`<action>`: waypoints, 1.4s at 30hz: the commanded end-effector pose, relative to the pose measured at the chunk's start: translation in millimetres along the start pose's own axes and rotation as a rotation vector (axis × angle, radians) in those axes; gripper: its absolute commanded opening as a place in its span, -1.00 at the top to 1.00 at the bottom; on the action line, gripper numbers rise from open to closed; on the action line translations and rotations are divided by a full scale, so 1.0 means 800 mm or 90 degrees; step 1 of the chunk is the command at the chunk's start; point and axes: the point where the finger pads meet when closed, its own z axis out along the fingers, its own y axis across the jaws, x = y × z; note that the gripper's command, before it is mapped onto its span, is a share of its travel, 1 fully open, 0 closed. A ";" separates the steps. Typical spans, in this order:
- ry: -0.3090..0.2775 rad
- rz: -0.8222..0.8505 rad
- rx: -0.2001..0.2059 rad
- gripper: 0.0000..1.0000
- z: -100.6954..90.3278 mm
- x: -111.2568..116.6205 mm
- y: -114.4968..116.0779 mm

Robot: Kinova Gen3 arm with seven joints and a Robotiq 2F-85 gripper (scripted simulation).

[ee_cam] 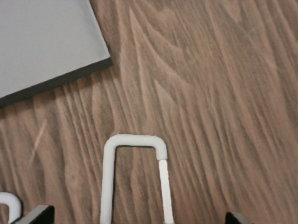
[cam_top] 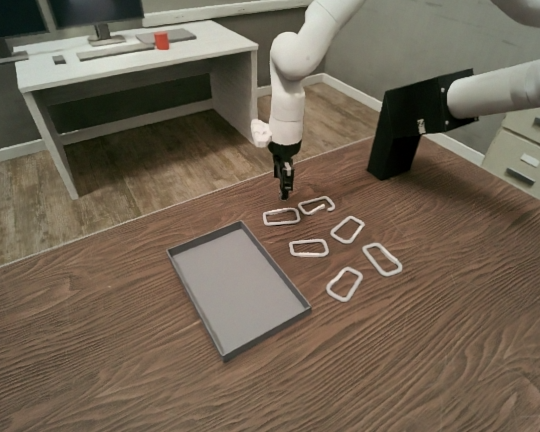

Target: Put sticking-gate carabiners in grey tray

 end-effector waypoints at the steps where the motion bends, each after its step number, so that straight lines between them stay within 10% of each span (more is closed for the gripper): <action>1: -0.012 0.000 0.003 -1.00 0.021 -0.008 -0.002; 11: -0.012 0.000 0.003 -1.00 0.021 -0.008 -0.002; 12: -0.011 0.000 0.002 -1.00 0.083 -0.010 -0.002; 42: -0.009 0.000 0.002 -1.00 0.111 -0.010 -0.003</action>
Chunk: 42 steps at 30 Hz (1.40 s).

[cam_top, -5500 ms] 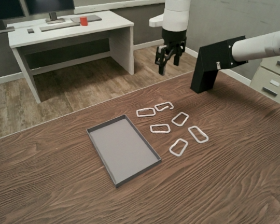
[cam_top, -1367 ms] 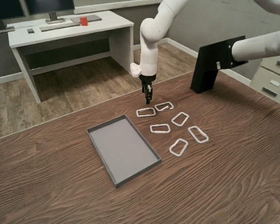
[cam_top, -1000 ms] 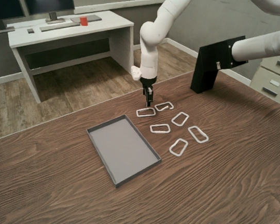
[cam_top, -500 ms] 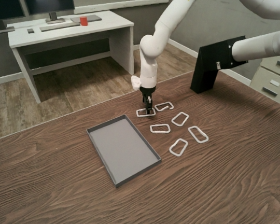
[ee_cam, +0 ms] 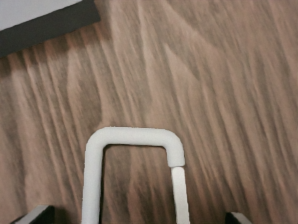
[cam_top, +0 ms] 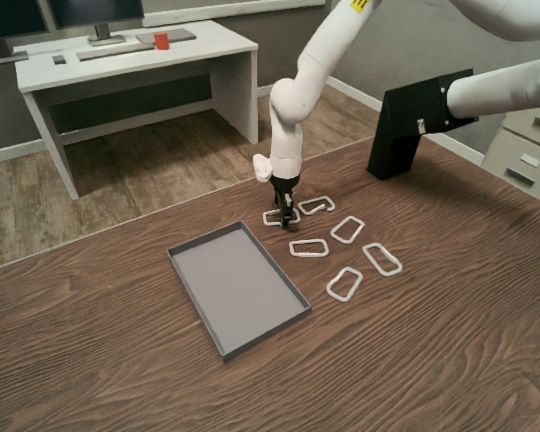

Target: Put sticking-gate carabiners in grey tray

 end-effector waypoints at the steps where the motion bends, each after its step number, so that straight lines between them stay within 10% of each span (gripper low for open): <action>1: 0.000 0.000 0.000 -1.00 0.000 0.001 0.000; 20: 0.001 0.000 0.000 -1.00 0.007 0.000 0.000; 21: 0.001 0.000 0.000 -0.50 0.006 0.001 0.000; 42: 0.003 0.000 0.000 -0.50 0.005 0.002 0.000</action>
